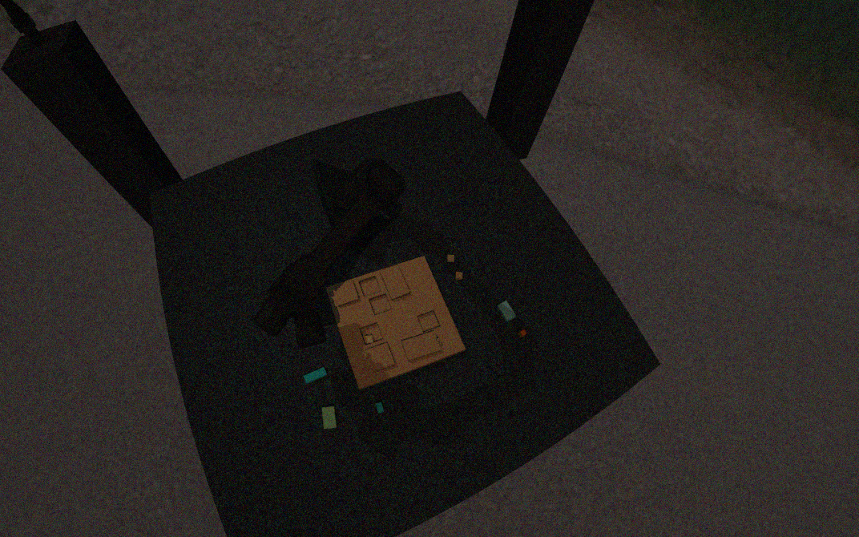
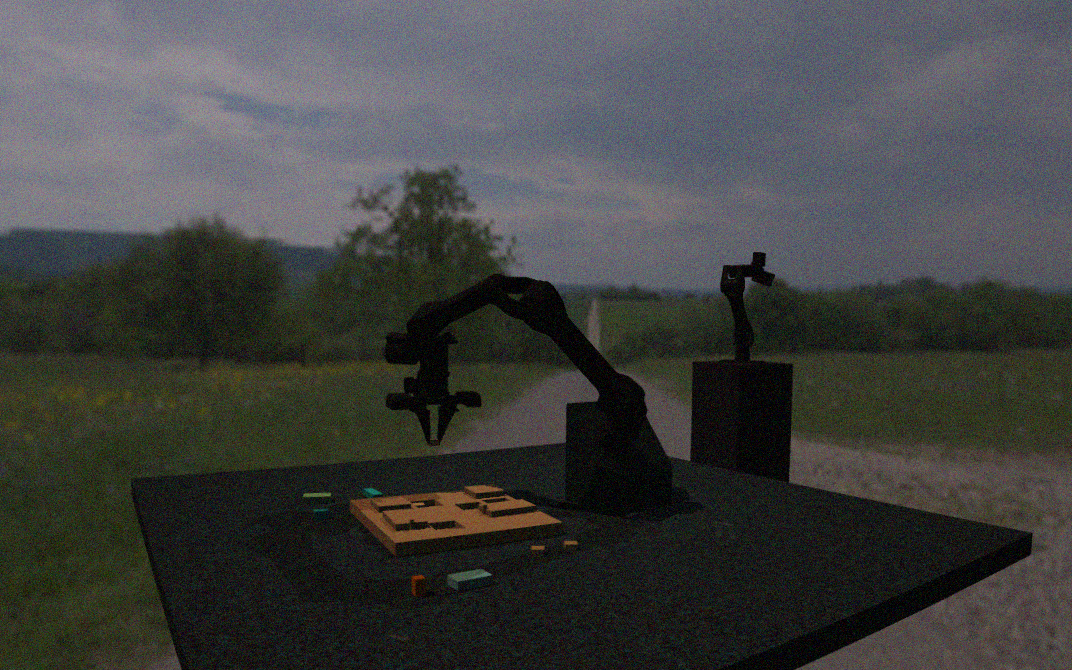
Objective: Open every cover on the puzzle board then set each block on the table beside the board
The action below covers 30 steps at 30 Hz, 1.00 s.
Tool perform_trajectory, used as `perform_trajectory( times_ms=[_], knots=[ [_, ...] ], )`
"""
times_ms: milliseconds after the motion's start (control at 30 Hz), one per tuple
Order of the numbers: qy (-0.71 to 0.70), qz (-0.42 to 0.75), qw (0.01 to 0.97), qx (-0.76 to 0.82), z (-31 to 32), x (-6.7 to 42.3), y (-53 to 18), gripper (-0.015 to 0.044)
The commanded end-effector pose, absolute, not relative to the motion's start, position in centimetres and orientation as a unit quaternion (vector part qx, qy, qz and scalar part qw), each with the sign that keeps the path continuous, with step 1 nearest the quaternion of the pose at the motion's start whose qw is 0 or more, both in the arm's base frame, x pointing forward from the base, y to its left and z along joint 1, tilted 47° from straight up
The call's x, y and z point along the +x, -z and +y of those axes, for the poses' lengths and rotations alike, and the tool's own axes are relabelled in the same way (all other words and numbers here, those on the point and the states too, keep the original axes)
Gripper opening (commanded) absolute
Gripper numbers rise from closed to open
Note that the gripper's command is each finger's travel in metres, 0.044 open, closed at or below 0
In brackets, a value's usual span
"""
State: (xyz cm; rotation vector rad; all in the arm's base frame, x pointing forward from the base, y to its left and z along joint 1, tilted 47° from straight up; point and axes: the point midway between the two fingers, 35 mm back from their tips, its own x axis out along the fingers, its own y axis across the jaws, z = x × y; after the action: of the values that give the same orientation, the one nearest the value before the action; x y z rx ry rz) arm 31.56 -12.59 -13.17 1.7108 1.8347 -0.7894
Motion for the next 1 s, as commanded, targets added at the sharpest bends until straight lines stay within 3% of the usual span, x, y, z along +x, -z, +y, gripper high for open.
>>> perform_trajectory(
  times_ms=[0,967],
  knots=[
    [0.288,0.675,0.255,0.629,-13.4,30.8,14.0,0.0080],
    [0.285,0.676,0.253,0.630,-11.6,29.9,17.8,0.0080]
  ],
)
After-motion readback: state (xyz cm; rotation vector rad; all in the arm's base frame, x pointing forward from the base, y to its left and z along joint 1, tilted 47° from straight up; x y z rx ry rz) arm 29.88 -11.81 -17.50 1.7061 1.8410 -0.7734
